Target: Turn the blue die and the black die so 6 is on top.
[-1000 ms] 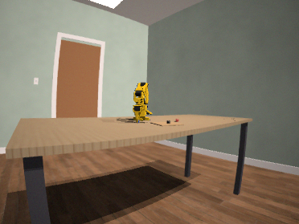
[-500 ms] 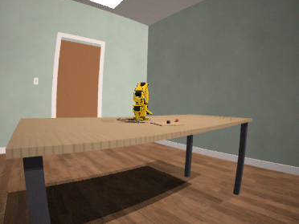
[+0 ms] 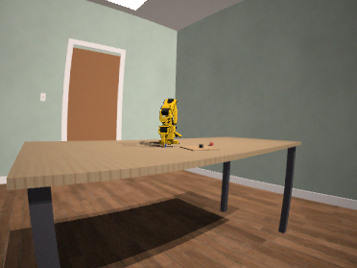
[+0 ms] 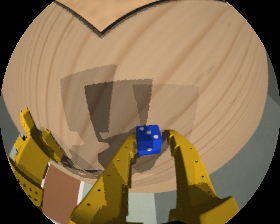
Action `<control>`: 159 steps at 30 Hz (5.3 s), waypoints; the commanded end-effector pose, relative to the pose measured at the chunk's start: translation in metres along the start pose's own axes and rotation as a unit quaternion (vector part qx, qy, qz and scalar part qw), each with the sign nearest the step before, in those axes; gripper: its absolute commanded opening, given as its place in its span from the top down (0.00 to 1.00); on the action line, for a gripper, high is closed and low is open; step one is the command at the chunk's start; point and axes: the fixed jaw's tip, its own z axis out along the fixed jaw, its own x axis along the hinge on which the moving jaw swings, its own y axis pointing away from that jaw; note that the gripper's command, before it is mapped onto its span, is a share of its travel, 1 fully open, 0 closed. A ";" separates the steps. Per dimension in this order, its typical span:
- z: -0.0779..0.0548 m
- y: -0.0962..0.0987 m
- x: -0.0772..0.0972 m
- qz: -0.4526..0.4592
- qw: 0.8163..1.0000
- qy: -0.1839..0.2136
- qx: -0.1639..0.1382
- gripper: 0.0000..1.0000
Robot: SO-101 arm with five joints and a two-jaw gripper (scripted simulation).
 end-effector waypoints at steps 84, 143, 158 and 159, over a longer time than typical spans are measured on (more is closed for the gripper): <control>-0.088 -0.011 0.001 0.000 0.993 0.000 0.116 0.74; -0.120 -0.021 -0.010 0.330 0.927 -0.067 0.168 0.75; -0.115 -0.029 -0.017 0.548 0.827 -0.077 0.102 0.75; -0.115 -0.029 -0.017 0.562 0.818 -0.077 0.098 0.75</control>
